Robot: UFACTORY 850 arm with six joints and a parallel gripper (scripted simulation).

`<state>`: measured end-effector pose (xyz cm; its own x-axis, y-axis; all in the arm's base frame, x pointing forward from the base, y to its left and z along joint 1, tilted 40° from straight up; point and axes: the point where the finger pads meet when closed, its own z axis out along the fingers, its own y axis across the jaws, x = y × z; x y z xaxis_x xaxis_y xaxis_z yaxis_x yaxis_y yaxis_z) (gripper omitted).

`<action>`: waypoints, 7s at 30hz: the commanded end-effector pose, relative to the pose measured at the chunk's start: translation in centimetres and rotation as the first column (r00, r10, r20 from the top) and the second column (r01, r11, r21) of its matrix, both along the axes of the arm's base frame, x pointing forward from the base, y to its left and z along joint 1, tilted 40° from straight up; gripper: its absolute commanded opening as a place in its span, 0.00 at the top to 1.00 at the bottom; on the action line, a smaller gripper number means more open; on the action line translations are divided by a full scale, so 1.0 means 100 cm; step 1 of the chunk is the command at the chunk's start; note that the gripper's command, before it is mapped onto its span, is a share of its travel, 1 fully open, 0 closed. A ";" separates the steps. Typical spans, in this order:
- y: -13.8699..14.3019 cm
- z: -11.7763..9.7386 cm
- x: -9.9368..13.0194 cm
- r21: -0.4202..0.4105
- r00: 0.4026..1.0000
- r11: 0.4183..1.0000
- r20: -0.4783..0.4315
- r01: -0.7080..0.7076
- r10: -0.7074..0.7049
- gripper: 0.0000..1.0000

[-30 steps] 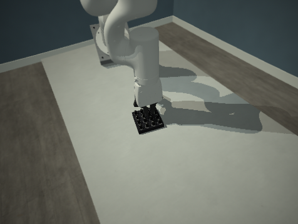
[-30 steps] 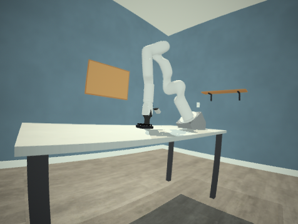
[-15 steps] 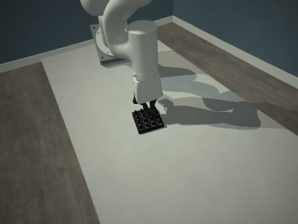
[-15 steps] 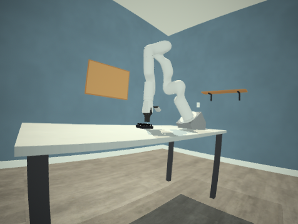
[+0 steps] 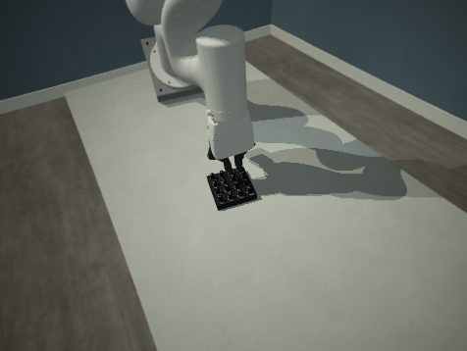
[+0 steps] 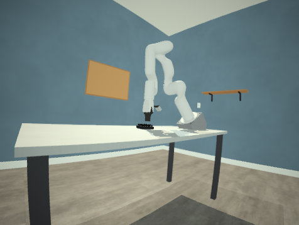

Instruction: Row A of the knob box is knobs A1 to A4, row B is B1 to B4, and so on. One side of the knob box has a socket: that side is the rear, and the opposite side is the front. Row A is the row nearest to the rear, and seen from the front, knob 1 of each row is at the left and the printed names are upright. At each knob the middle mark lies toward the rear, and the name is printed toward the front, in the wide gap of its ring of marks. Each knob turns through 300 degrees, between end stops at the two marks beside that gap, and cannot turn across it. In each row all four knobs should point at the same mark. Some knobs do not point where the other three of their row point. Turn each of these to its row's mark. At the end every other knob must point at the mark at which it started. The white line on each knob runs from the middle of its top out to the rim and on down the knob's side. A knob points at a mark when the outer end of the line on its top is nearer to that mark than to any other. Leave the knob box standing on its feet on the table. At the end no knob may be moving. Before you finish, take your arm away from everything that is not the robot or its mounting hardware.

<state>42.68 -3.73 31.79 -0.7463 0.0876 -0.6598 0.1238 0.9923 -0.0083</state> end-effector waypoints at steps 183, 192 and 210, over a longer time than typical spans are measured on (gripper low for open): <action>0.000 0.005 -0.002 0.335 -0.145 -0.936 -0.926 0.109 -0.349 0.81; -0.001 -0.002 0.003 0.335 -0.145 -0.936 -0.926 0.109 -0.349 0.81; -0.002 -0.014 0.012 0.335 -0.146 -0.936 -0.926 0.109 -0.349 0.81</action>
<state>43.70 -3.91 30.64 0.7910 0.2097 0.5748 0.1185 -0.9742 0.1923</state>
